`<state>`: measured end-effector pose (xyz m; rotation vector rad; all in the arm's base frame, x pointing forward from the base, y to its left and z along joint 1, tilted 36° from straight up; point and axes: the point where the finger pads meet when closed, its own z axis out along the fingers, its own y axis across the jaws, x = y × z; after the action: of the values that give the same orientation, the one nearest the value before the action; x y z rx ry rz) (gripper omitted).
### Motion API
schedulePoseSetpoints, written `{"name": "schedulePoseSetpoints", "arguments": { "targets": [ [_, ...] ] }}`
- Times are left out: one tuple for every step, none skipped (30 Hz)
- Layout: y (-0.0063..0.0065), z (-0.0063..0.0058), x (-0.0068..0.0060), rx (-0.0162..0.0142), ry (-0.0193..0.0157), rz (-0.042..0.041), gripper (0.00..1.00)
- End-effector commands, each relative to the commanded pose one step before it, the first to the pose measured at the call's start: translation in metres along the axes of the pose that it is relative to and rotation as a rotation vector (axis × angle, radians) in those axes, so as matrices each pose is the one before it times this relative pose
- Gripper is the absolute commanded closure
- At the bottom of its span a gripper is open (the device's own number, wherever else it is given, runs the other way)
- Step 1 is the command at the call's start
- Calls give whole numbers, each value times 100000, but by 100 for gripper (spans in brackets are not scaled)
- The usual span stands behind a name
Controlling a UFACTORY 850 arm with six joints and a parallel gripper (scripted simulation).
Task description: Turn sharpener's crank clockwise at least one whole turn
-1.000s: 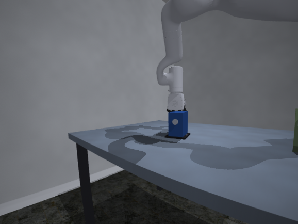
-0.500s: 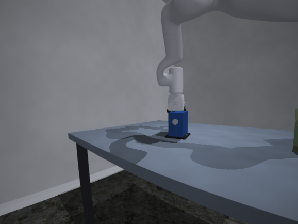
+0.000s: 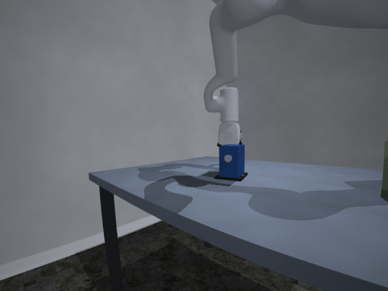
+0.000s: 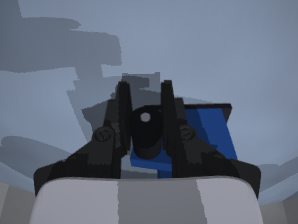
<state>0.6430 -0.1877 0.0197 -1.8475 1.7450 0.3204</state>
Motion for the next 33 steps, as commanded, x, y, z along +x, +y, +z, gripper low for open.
{"name": "schedulePoseSetpoints", "arguments": {
  "targets": [
    [64, 500, 34, 167, 112, -46, 100],
    [58, 171, 0, 0, 0, 0, 100],
    [71, 180, 0, 0, 0, 0, 100],
    [79, 197, 0, -1, 1, 0, 100],
    [93, 180, 0, 1, -1, 0, 100],
    [101, 192, 0, 0, 1, 0, 100],
    [113, 185, 0, 0, 0, 0, 100],
    [0, 0, 0, 0, 0, 0, 100],
    [0, 0, 0, 0, 0, 0, 100],
    [122, 184, 0, 0, 0, 0, 100],
    [132, 182, 0, 0, 0, 0, 100],
    [142, 171, 0, 1, -1, 0, 100],
    [149, 173, 0, -1, 1, 0, 100],
    [159, 156, 0, 1, -1, 0, 100],
    [164, 159, 0, -1, 1, 0, 100],
    [173, 139, 0, 1, -1, 0, 100],
    [178, 139, 0, -1, 1, 0, 100],
    [184, 124, 0, 0, 0, 0, 100],
    [187, 118, 0, 0, 0, 0, 100],
    [191, 108, 0, 0, 0, 0, 100],
    [194, 95, 0, 0, 0, 0, 100],
    [194, 92, 0, -1, 1, 0, 100],
    [198, 72, 0, -1, 1, 0, 100],
    [196, 71, -1, -3, 2, 1, 100],
    [0, 0, 0, 0, 0, 0, 100],
    [0, 0, 0, 0, 0, 0, 100],
    [195, 55, 0, 0, 0, 0, 100],
    [192, 48, 0, 0, 0, 0, 100],
    [188, 43, 0, 0, 0, 0, 100],
    [186, 27, 0, 1, -1, 0, 100],
    [180, 25, 0, 0, 0, 0, 100],
    [171, 16, 0, 0, 0, 0, 100],
    [163, 6, 0, 1, 0, 0, 100]
  ]
}}
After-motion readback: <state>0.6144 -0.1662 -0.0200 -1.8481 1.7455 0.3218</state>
